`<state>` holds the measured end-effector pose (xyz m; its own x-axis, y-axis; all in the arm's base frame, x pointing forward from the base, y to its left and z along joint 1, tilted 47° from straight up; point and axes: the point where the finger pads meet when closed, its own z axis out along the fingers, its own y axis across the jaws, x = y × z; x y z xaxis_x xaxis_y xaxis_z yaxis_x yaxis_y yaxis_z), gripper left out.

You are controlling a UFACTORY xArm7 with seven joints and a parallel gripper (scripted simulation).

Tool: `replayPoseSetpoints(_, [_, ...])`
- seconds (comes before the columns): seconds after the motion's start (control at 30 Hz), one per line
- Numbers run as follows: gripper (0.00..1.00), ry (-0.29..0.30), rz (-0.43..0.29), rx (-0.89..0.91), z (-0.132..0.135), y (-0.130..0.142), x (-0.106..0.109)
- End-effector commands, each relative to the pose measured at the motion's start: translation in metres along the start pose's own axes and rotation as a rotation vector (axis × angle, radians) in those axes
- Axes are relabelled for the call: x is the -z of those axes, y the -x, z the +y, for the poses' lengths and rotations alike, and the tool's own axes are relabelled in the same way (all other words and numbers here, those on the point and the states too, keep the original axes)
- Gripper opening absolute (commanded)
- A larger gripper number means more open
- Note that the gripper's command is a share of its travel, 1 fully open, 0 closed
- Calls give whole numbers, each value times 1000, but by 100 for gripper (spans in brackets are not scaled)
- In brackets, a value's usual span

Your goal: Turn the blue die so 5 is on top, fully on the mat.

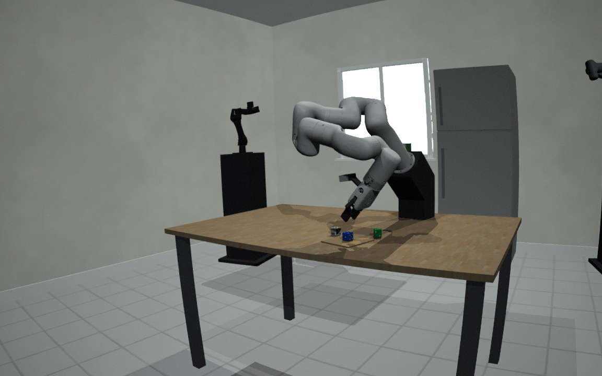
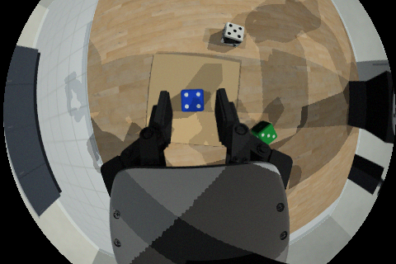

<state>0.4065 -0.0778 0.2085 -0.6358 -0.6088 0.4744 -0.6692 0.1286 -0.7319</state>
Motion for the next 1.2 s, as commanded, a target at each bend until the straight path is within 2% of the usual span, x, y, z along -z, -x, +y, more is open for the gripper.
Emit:
replayPoseSetpoints(0.0, [47, 0, 82, -7, -1, 1, 1])
replayPoseSetpoints(0.77, [47, 0, 82, -7, -1, 2, 0])
replayPoseSetpoints(1.17, [47, 0, 82, -7, -1, 9, -9])
